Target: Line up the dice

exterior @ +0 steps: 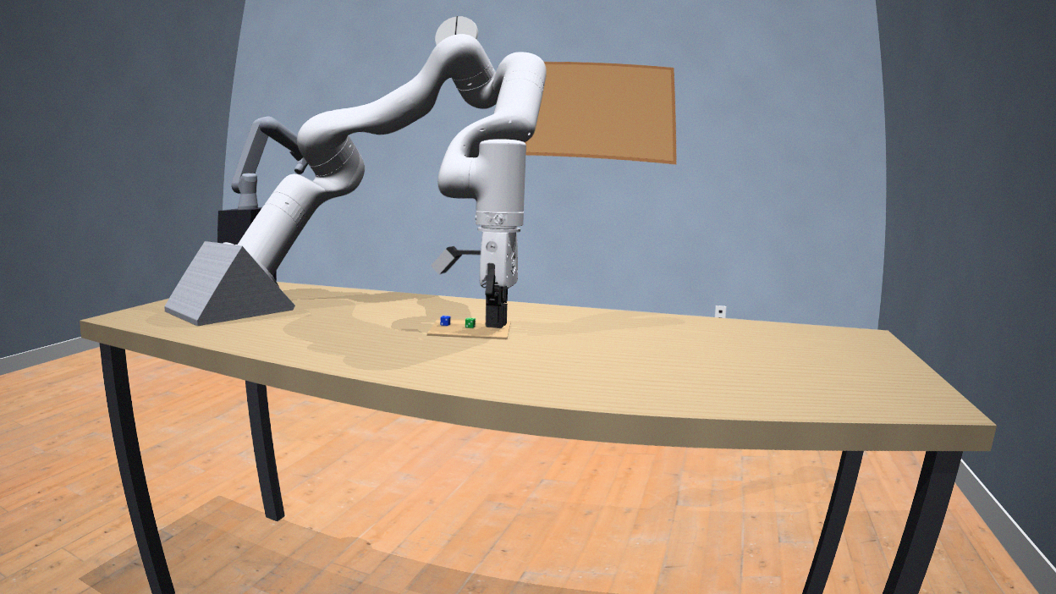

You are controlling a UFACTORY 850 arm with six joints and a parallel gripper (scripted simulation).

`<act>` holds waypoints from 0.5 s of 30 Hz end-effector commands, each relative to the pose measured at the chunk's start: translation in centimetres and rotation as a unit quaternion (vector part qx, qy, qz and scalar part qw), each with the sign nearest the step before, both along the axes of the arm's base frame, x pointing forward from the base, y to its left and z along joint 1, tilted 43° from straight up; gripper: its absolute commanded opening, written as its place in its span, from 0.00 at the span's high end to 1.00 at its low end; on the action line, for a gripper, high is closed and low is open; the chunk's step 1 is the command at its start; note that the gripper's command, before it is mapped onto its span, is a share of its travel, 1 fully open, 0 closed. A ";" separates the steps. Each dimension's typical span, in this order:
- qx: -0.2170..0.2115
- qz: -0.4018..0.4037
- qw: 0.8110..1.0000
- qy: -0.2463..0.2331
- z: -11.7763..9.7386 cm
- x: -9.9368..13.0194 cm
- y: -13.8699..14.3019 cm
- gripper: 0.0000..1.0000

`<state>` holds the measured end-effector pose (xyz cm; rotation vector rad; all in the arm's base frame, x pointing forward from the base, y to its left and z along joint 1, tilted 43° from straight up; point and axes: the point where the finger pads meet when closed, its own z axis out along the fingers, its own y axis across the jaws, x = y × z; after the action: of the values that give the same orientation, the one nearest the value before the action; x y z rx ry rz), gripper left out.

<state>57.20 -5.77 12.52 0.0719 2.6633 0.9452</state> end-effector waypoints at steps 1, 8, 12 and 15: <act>0.000 0.000 1.000 -0.001 0.1 0.0 -0.1 0.89; 0.000 0.000 1.000 -0.001 0.0 0.1 0.0 0.89; 0.000 0.000 1.000 -0.001 -0.1 0.1 0.0 0.89; 0.000 0.000 1.000 -0.001 -0.1 0.1 0.1 0.89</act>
<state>57.24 -5.68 12.41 0.0719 2.6634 0.9452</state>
